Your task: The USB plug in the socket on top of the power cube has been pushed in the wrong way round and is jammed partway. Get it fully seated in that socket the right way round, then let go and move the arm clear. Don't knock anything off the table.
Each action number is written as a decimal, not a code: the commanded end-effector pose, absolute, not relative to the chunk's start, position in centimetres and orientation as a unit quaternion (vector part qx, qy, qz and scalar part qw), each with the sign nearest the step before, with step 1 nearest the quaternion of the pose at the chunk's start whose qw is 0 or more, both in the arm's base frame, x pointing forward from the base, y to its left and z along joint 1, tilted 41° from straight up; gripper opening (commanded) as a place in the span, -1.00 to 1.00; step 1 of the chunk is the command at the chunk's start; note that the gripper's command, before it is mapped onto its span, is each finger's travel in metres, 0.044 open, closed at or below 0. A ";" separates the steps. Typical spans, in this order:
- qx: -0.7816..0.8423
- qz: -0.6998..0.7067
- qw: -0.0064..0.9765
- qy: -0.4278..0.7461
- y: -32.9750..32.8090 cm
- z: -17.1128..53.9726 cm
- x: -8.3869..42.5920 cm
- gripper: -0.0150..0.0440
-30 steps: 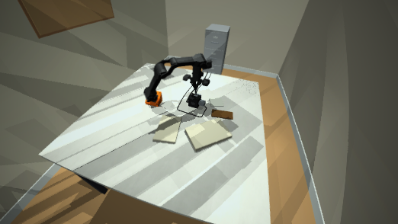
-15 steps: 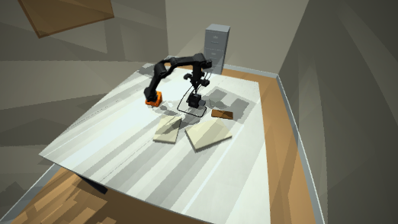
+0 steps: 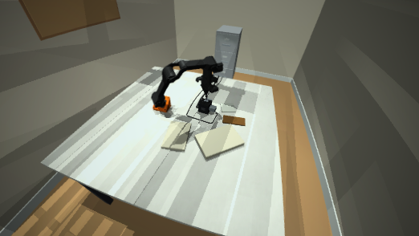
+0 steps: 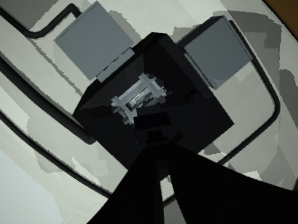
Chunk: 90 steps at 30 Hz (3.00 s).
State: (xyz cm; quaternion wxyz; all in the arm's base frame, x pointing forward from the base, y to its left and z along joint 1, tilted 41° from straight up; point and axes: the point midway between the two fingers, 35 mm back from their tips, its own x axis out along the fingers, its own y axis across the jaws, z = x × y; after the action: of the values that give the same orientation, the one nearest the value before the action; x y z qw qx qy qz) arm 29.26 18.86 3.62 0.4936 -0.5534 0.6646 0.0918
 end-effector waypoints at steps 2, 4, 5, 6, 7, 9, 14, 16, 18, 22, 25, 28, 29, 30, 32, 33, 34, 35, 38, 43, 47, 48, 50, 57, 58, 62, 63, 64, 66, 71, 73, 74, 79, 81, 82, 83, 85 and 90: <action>-0.524 0.053 0.525 0.669 18.9 3.6 29.2 -0.49; -0.510 0.036 0.538 0.670 18.9 3.6 29.2 -0.49; -0.503 0.027 0.545 0.671 18.9 3.6 29.2 -0.49; -0.496 0.018 0.551 0.671 18.9 3.6 29.2 -0.49; -0.488 0.009 0.558 0.671 18.9 3.6 29.2 -0.49; -0.474 -0.008 0.570 0.671 18.9 3.6 29.2 -0.49; -0.435 -0.052 0.600 0.669 18.9 3.6 29.2 -0.49; -0.419 -0.070 0.611 0.667 18.9 3.6 29.2 -0.49; -0.403 -0.087 0.622 0.665 18.9 3.6 29.2 -0.49; -0.370 -0.122 0.642 0.660 18.9 3.6 29.2 -0.49; -0.345 -0.148 0.656 0.655 18.9 3.6 29.2 -0.49; -0.319 -0.173 0.669 0.648 18.9 3.6 29.2 -0.49; -0.310 -0.182 0.674 0.646 18.9 3.6 29.2 -0.49; -0.301 -0.190 0.678 0.644 18.9 3.6 29.2 -0.49; -0.283 -0.207 0.685 0.638 18.9 3.6 29.2 -0.49; -0.274 -0.215 0.689 0.636 18.9 3.6 29.2 -0.49; -0.265 -0.224 0.692 0.633 18.9 3.6 29.2 -0.49; -0.256 -0.232 0.696 0.630 18.9 3.6 29.2 -0.49; -0.228 -0.256 0.705 0.620 18.9 3.6 29.2 -0.49; -0.182 -0.296 0.719 0.602 18.8 3.6 29.2 -0.49; -0.144 -0.327 0.727 0.586 18.8 3.6 29.2 -0.49; -0.134 -0.335 0.729 0.581 18.8 3.6 29.2 -0.49; -0.115 -0.350 0.732 0.572 18.8 3.6 29.2 -0.49; -0.048 -0.401 0.740 0.538 18.8 3.6 29.2 -0.49; -0.038 -0.408 0.740 0.533 18.8 3.6 29.2 -0.49; 0.001 -0.435 0.741 0.511 18.8 3.6 29.2 -0.49; 0.010 -0.442 0.741 0.505 18.8 3.6 29.2 -0.49; 0.020 -0.449 0.741 0.499 18.8 3.6 29.2 -0.49; 0.039 -0.462 0.740 0.487 18.8 3.6 29.2 -0.49; 0.088 -0.492 0.736 0.456 18.8 3.6 29.2 -0.49; 0.107 -0.504 0.734 0.443 18.8 3.6 29.2 -0.49; 0.117 -0.510 0.732 0.436 18.8 3.6 29.2 -0.49; 0.164 -0.537 0.723 0.402 18.8 3.6 29.2 -0.49; 0.183 -0.548 0.718 0.388 18.8 3.6 29.2 -0.49; 0.192 -0.553 0.716 0.381 18.8 3.6 29.2 -0.49; 0.202 -0.558 0.713 0.373 18.8 3.6 29.2 -0.49; 0.220 -0.567 0.708 0.359 18.8 3.6 29.2 -0.49; 0.266 -0.590 0.692 0.321 18.8 3.6 29.2 -0.49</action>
State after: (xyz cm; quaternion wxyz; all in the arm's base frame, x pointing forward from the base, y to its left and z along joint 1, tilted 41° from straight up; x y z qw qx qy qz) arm 29.25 18.85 3.61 0.7001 0.2442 0.3391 -0.5790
